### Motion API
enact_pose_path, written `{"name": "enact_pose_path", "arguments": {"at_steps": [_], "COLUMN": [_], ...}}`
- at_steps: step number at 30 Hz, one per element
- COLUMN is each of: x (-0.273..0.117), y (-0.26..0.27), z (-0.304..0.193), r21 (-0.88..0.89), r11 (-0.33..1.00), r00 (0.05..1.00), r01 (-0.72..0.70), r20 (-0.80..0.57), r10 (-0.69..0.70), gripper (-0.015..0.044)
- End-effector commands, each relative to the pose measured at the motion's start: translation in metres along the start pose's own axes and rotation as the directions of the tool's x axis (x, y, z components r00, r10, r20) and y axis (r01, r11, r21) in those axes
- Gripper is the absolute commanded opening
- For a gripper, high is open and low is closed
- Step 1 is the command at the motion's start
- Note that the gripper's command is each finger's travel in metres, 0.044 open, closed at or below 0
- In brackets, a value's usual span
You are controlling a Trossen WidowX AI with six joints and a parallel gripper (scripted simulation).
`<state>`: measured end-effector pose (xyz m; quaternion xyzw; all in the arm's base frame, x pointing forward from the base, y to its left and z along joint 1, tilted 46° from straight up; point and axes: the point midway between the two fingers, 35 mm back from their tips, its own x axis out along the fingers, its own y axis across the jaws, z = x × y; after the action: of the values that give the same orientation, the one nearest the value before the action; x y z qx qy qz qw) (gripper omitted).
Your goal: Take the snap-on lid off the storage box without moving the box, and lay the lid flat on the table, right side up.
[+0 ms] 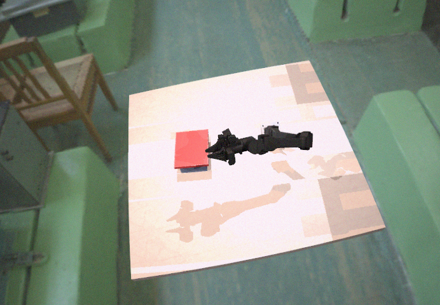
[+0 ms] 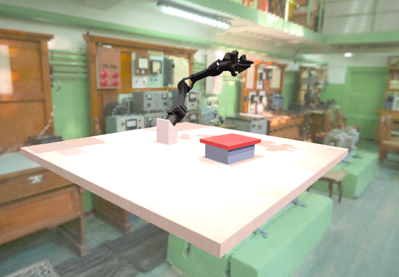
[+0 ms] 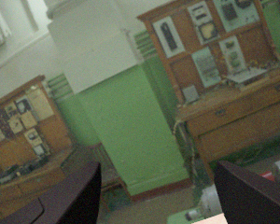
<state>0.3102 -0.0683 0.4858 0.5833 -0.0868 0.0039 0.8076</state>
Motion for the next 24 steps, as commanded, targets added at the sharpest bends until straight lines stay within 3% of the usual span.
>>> {"name": "enact_pose_path", "arguments": {"at_steps": [1,8,11,18,20,24], "x": [0.016,0.024,0.021,-0.014,-0.019,-0.053], "y": [-0.053,-0.169,-0.195,-0.303,-0.312,-0.360], "z": [-0.006,-0.019,-0.022,-0.045,-0.048,-0.067], "r21": [0.080,0.270,0.316,0.530,0.550,0.655], "r11": [0.991,0.897,0.860,0.596,0.563,0.340], "r00": [0.993,0.932,0.911,0.798,0.787,0.723], "r01": [0.108,0.351,0.402,0.603,0.617,0.675], "r20": [-0.061,-0.196,-0.228,-0.386,-0.401,-0.494], "r10": [-0.103,-0.306,-0.343,-0.463,-0.469,-0.483], "gripper": [0.0235,0.0235,0.0235,0.0235,0.0235,0.0235]}}
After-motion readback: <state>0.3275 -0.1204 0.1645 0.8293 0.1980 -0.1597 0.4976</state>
